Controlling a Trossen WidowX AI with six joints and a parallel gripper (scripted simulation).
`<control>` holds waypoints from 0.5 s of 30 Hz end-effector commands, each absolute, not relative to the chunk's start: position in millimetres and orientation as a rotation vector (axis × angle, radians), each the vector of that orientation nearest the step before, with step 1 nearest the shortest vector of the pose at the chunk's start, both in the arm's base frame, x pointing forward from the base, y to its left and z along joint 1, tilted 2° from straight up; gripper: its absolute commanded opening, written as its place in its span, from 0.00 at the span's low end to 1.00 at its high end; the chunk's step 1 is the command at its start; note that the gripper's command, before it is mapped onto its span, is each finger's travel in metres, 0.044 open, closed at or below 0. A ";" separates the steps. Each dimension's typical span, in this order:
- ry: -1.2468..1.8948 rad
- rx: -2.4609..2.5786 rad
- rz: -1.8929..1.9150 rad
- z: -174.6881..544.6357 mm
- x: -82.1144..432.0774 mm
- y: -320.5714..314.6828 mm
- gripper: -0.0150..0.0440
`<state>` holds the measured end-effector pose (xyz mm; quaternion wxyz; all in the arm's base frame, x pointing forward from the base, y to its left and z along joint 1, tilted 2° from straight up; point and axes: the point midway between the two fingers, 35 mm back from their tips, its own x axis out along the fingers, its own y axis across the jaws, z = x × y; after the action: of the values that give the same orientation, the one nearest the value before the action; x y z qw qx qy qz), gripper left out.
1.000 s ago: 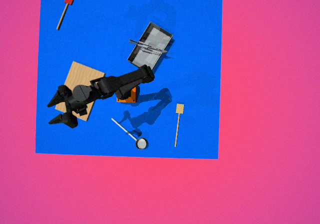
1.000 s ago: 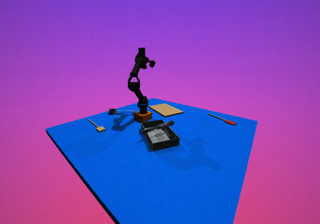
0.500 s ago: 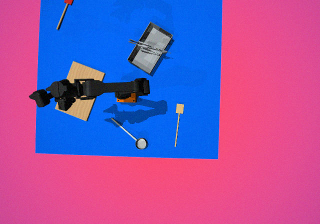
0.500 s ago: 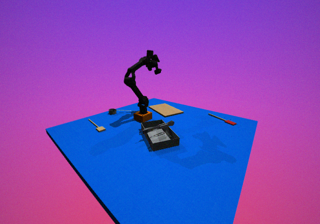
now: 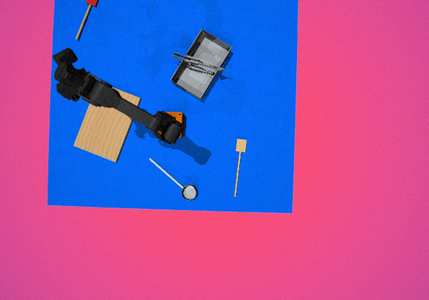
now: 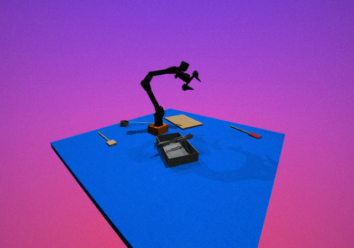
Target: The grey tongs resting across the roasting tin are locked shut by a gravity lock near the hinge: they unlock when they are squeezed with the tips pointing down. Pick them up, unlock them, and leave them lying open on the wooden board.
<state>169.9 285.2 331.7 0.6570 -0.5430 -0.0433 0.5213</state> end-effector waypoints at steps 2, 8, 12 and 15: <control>0.294 -0.993 1.018 292.2 230.3 254.8 1.00; 0.731 -0.549 0.675 245.7 294.9 197.7 1.00; 0.902 -0.312 0.468 220.5 319.3 158.6 1.00; 1.012 -0.107 0.277 201.7 335.2 125.4 1.00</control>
<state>312.9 172.7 232.4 0.8607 -0.1876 0.3979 0.2563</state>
